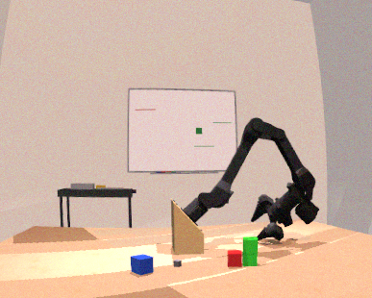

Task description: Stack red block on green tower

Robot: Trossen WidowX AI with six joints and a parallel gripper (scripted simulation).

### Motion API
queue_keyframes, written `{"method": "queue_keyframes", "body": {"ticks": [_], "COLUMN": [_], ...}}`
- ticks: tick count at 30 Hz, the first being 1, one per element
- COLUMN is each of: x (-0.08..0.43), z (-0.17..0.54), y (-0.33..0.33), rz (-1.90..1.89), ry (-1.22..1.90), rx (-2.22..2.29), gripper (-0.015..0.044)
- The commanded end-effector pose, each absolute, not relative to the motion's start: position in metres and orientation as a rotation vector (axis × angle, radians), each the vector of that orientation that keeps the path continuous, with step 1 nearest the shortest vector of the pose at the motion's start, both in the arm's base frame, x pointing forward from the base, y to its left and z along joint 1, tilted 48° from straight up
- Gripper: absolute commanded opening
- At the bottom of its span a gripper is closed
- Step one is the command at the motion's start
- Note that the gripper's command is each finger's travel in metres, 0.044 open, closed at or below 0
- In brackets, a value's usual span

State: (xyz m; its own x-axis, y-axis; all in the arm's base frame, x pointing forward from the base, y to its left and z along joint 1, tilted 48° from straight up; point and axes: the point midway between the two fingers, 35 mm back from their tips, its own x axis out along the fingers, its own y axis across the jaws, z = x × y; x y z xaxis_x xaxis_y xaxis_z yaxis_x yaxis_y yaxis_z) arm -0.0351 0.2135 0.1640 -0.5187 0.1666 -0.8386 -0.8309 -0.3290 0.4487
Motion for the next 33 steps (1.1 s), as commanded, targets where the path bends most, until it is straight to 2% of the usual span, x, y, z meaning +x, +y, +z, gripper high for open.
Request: {"method": "queue_keyframes", "body": {"ticks": [1, 18, 33], "x": [-0.017, 0.066, 0.136], "z": [0.166, 0.161, 0.151], "y": [0.216, 0.212, 0.183], "rz": [1.894, 1.743, 1.596], "ry": [1.153, 1.039, 0.969], "rx": [-0.901, -0.747, -0.653], "gripper": [0.0440, 0.0440, 0.0440]}}
